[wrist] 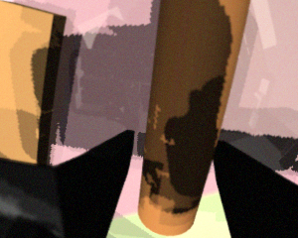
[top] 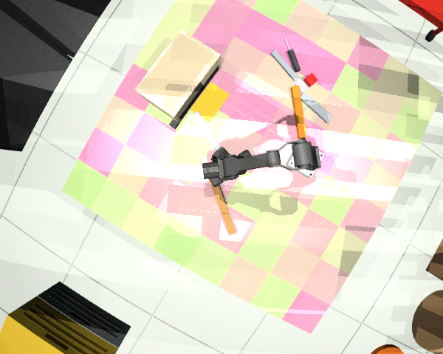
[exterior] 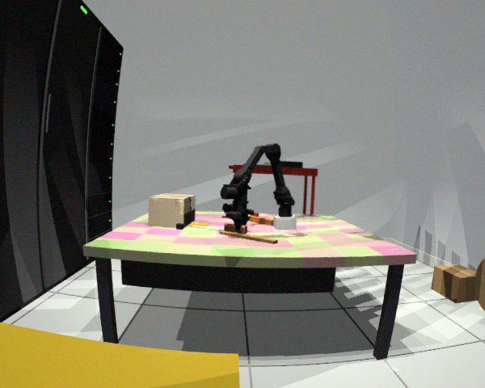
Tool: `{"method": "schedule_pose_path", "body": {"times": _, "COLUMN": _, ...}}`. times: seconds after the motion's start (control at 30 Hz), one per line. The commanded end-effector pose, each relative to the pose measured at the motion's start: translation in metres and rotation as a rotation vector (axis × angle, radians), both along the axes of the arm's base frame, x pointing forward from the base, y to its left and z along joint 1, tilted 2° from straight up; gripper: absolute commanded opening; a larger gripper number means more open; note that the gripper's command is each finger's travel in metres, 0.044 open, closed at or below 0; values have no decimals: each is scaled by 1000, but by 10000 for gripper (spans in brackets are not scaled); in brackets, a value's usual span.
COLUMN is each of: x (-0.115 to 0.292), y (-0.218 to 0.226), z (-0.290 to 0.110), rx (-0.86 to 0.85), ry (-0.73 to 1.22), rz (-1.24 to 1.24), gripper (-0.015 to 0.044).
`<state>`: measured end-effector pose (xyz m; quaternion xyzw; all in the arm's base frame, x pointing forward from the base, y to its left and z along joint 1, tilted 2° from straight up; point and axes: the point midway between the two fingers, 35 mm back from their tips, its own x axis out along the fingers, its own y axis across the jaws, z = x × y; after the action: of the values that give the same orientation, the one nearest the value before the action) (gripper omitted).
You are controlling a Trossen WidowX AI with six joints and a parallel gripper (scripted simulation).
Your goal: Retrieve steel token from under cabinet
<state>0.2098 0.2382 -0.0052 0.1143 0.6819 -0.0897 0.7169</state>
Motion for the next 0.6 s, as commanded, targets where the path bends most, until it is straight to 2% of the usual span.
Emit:
{"method": "schedule_pose_path", "body": {"times": 0.0, "x": 0, "y": 0, "z": 0, "rx": 0, "ry": 0, "rz": 0, "gripper": 131}}
{"method": "schedule_pose_path", "body": {"times": 0.23, "x": 0, "y": 0, "z": 0, "rx": 0, "ry": 0, "rz": 0, "gripper": 84}}
{"method": "schedule_pose_path", "body": {"times": 0.33, "x": 0, "y": 0, "z": 0, "rx": 0, "ry": 0, "rz": 0, "gripper": 6}}
{"method": "schedule_pose_path", "body": {"times": 0.57, "x": 4, "y": -1, "z": 1, "rx": 0, "ry": -1, "rz": 8, "gripper": 0}}
